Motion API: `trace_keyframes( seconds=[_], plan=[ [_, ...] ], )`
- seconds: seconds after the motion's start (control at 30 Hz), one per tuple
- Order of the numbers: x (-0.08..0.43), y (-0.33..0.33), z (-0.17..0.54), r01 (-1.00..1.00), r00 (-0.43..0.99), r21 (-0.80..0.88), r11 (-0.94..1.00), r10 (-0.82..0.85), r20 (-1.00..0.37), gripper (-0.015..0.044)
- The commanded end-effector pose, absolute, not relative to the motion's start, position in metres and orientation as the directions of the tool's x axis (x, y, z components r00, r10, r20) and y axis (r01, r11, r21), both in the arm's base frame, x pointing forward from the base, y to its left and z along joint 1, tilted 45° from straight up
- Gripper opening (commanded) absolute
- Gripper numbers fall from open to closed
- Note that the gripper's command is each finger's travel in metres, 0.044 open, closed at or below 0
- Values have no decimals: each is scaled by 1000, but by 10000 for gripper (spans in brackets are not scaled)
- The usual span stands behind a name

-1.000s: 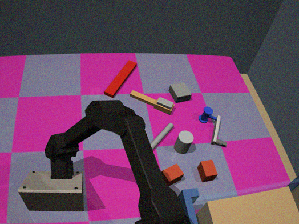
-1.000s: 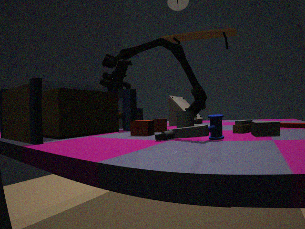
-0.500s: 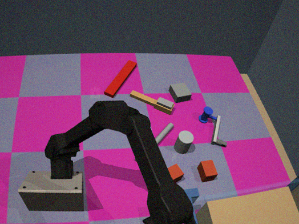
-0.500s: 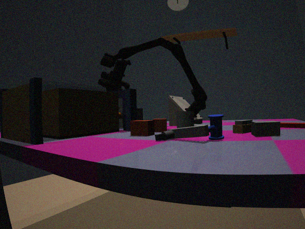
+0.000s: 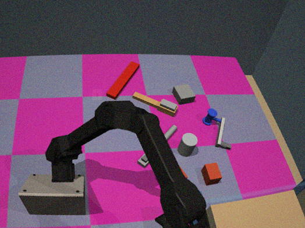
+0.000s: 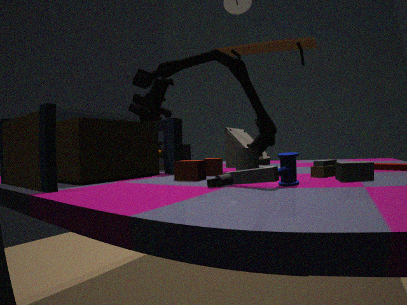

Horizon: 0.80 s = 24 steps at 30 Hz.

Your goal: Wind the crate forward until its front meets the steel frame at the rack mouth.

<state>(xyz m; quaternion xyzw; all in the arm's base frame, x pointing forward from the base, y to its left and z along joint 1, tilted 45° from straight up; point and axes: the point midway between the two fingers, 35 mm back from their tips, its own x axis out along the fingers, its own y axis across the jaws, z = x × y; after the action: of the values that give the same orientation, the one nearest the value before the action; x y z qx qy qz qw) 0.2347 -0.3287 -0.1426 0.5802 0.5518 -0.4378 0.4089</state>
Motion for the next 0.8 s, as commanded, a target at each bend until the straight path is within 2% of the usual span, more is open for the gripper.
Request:
trace_keyframes(
  seconds=[0.0,0.77],
  plan=[
    [254,-312,-140,999,32,16,-51,318,-948,0],
    [274,-294,-122,999,33,17,-51,320,-947,0]
  ],
)
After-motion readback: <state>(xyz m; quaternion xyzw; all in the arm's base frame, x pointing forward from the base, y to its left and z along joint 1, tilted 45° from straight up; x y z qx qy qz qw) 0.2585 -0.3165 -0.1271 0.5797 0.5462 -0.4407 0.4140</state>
